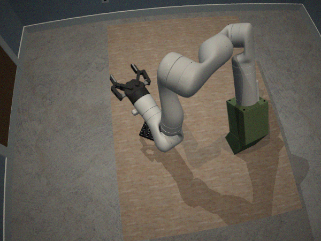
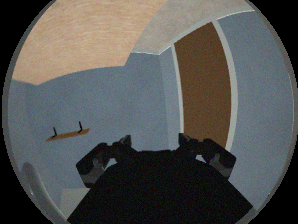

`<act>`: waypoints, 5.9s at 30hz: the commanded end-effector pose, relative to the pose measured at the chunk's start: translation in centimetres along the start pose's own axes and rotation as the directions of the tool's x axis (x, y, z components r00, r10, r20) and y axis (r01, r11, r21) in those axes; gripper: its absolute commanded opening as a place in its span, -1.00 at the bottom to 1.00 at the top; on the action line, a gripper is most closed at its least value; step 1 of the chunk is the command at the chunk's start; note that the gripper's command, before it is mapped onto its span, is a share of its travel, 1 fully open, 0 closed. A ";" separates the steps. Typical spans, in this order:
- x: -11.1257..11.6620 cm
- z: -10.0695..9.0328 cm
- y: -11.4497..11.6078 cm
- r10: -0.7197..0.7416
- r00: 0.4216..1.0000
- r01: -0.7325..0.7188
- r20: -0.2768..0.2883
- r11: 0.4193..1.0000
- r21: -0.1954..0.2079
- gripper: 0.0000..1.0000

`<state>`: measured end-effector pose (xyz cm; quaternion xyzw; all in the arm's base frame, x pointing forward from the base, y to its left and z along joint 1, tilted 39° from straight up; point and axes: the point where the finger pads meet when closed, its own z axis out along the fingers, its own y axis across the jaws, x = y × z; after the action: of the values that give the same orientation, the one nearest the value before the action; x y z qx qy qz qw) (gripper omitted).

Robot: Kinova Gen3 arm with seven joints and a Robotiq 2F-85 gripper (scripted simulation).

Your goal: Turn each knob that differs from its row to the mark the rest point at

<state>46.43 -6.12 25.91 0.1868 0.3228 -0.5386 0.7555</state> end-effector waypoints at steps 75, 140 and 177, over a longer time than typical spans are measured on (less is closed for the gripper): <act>15.4 -1.3 -10.6 0.575 0.752 -0.355 -0.322 0.765 0.537 1.00; 21.9 -7.6 -14.6 0.874 0.473 -0.375 -0.107 0.310 0.874 1.00; 23.8 -11.0 -15.0 0.930 0.359 -0.327 0.077 0.048 0.944 1.00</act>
<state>34.28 -20.91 2.45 0.8155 0.0849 -0.0980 0.5641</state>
